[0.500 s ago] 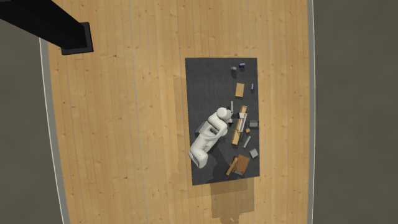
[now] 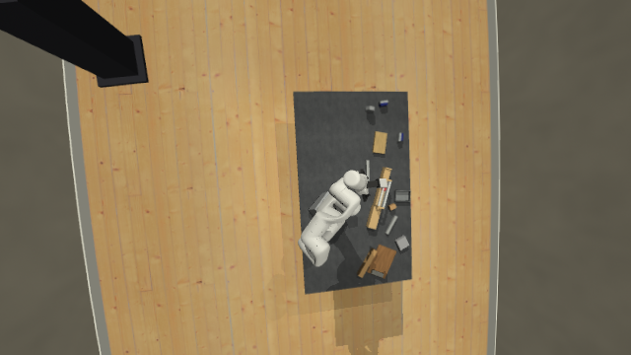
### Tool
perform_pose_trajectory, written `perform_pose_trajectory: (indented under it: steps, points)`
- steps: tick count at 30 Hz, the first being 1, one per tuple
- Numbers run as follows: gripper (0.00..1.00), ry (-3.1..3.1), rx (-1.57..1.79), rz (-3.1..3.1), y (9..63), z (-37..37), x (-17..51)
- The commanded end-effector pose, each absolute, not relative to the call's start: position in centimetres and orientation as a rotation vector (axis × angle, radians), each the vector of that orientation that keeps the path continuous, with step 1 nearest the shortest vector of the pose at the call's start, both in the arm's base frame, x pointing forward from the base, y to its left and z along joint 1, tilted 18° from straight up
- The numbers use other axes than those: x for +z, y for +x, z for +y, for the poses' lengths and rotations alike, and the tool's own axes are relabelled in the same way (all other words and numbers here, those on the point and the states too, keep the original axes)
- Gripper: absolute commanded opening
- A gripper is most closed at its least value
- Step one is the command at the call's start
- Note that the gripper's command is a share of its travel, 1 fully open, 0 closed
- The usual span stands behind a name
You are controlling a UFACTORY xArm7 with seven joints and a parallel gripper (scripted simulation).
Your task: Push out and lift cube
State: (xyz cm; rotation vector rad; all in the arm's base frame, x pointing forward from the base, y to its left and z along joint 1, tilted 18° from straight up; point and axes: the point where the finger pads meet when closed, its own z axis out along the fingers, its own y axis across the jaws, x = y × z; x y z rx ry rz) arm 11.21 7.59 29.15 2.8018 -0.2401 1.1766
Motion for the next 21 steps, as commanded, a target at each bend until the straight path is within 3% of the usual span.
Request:
perform_pose_trajectory:
  steps: [1,2,3,21]
  points:
    - [1.0,2.803,1.179,-0.239,11.2,7.6,29.2]
    - [1.0,2.803,1.179,-0.239,11.2,7.6,29.2]
    - [0.0,2.803,1.178,-0.239,11.2,7.6,29.2]
    - [0.0,2.945,0.868,-0.689,15.9,15.4,25.0]
